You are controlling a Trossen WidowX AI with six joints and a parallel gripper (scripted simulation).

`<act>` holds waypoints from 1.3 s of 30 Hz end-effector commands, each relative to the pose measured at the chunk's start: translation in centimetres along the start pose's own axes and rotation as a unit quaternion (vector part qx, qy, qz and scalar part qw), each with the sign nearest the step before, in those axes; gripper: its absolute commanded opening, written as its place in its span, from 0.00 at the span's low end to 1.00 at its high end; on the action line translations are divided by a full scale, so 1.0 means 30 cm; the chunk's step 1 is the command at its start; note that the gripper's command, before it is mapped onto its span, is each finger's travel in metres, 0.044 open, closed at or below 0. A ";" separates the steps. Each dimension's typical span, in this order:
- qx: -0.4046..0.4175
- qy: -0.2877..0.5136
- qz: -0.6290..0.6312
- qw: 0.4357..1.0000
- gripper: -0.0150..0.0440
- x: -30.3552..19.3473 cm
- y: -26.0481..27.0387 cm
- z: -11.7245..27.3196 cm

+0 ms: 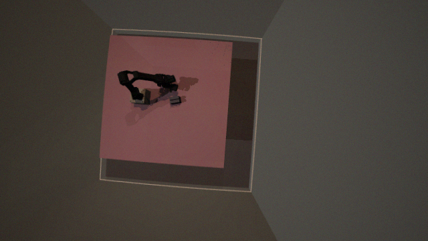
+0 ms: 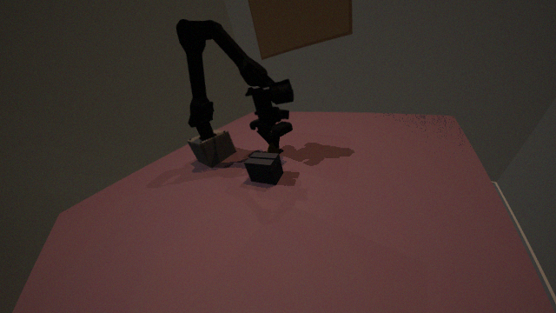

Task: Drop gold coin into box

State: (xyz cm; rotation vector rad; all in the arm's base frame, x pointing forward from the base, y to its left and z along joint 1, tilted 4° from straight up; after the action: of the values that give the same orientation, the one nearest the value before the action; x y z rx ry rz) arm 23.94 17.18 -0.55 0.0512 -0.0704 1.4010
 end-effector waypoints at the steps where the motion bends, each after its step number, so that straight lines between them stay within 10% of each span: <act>1: 0.007 0.003 -0.002 1.000 0.53 -0.007 0.012 -0.033; 17: 0.007 0.003 -0.002 1.000 0.53 -0.011 0.019 -0.098; 22: 0.007 0.003 -0.002 1.000 0.30 -0.011 0.019 -0.098; 39: 0.007 0.003 -0.002 1.000 0.25 -0.007 0.014 -0.070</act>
State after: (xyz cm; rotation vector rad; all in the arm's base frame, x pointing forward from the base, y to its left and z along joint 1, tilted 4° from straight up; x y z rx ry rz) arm 23.39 17.09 -3.30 0.0551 -0.0510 1.4015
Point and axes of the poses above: the point midway between the two fingers, 35 mm back from their tips, its own z axis back along the fingers, its own y axis across the jaws, x = y × z, the point moved 2 cm from there along z, back along the fingers, and after that the axes turned 9 degrees about -z, right-handed, at the moved point
